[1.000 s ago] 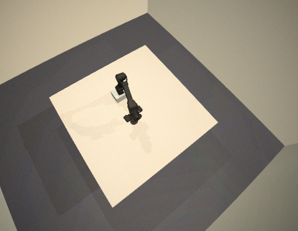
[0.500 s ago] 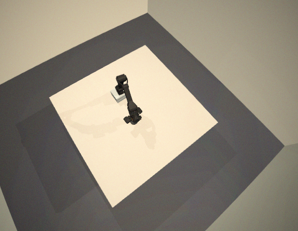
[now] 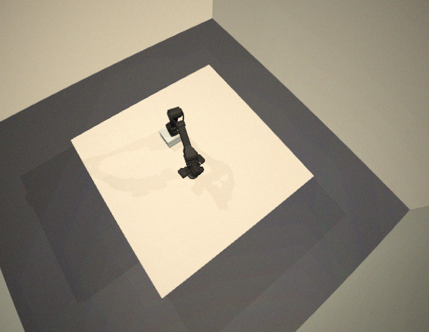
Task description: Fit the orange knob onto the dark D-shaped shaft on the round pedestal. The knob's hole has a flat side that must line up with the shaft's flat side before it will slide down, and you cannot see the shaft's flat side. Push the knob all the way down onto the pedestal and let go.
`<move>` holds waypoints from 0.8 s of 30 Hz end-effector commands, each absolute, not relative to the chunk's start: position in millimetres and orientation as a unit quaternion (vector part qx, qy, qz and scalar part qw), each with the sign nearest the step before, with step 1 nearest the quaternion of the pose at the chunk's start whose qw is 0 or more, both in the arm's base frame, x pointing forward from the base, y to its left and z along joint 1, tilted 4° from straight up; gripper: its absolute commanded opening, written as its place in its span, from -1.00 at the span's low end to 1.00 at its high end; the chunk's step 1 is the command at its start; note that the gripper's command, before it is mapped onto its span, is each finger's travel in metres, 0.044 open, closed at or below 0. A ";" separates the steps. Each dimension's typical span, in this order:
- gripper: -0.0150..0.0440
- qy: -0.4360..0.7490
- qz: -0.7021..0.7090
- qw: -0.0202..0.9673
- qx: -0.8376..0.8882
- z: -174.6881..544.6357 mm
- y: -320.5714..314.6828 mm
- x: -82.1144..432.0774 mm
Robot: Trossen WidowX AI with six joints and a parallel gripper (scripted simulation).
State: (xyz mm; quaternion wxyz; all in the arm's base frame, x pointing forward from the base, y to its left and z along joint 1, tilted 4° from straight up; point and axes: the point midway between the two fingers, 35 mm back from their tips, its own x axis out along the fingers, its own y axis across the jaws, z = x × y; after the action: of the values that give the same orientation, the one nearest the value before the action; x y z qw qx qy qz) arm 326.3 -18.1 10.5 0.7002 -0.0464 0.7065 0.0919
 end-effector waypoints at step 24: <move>-0.49 0.702 0.122 0.697 -0.078 14.1 -18.0 323.3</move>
State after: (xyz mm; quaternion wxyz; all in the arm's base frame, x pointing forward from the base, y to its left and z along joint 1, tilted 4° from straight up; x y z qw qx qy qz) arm 321.9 -17.4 10.7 0.6965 -0.0576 0.7076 0.1041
